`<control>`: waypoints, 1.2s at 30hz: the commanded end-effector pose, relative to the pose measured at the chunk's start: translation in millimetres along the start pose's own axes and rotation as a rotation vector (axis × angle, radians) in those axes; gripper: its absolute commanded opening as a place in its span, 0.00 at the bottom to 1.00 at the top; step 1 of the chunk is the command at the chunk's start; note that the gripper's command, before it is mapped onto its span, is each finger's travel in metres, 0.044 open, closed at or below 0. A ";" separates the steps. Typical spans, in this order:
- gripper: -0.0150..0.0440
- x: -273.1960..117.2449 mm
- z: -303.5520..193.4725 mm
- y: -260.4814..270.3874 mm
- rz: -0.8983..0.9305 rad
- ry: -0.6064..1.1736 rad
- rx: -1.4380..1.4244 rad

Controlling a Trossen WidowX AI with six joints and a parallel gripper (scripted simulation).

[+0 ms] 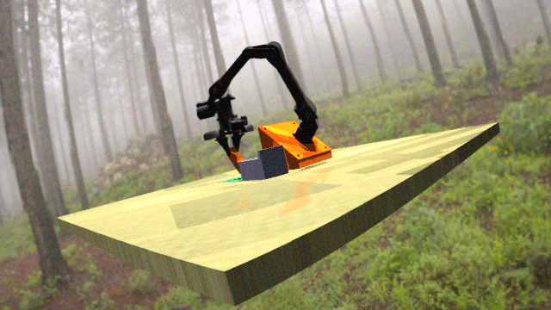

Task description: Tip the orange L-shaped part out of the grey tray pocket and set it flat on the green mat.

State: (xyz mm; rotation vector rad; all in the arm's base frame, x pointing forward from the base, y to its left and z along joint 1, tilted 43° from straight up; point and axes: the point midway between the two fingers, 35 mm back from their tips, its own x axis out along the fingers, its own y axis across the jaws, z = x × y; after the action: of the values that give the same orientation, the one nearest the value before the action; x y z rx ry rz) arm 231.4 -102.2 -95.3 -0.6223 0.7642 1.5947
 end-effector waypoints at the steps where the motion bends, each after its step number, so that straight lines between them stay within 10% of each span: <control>1: 0.25 9.1 2.1 1.7 0.005 -0.011 0.005; 29: 0.25 13.7 1.6 2.0 0.008 -0.007 0.002; 36: 0.57 13.7 1.6 2.0 0.008 -0.007 0.002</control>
State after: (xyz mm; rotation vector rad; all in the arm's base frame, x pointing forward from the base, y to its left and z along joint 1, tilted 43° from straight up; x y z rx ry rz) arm 227.3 -92.4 -104.4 -0.6132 0.7639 1.6022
